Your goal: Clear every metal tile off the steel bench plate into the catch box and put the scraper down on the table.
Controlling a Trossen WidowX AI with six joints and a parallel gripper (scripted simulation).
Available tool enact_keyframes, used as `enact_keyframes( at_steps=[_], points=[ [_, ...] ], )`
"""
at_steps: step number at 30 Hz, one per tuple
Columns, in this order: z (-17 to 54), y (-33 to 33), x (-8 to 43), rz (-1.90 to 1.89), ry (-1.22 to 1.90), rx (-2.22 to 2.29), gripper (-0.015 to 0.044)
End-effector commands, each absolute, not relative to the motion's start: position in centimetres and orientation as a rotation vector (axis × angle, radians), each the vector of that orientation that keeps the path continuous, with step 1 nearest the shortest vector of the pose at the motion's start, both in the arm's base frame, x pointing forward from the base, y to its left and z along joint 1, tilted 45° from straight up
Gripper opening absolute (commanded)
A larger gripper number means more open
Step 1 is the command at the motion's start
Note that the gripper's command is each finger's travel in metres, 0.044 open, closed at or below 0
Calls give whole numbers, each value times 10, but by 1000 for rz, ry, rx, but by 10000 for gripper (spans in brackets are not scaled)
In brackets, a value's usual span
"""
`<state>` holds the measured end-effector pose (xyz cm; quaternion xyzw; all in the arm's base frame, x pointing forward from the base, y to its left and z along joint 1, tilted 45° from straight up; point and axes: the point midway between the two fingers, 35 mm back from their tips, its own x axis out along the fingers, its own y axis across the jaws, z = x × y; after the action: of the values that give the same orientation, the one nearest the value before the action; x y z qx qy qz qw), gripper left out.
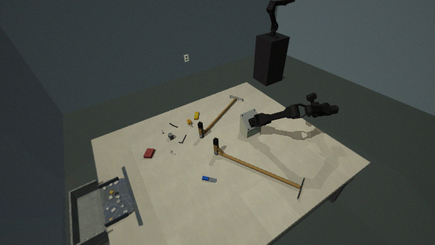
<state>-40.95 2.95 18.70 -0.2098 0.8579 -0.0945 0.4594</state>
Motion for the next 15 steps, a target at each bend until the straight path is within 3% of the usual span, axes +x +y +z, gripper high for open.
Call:
enact_keyframes(
  at_steps=[1,15],
  points=[
    [188,29,-410,-233,2112,-517,426],
    [234,-15,-413,-259,2112,-569,440]
  ],
)
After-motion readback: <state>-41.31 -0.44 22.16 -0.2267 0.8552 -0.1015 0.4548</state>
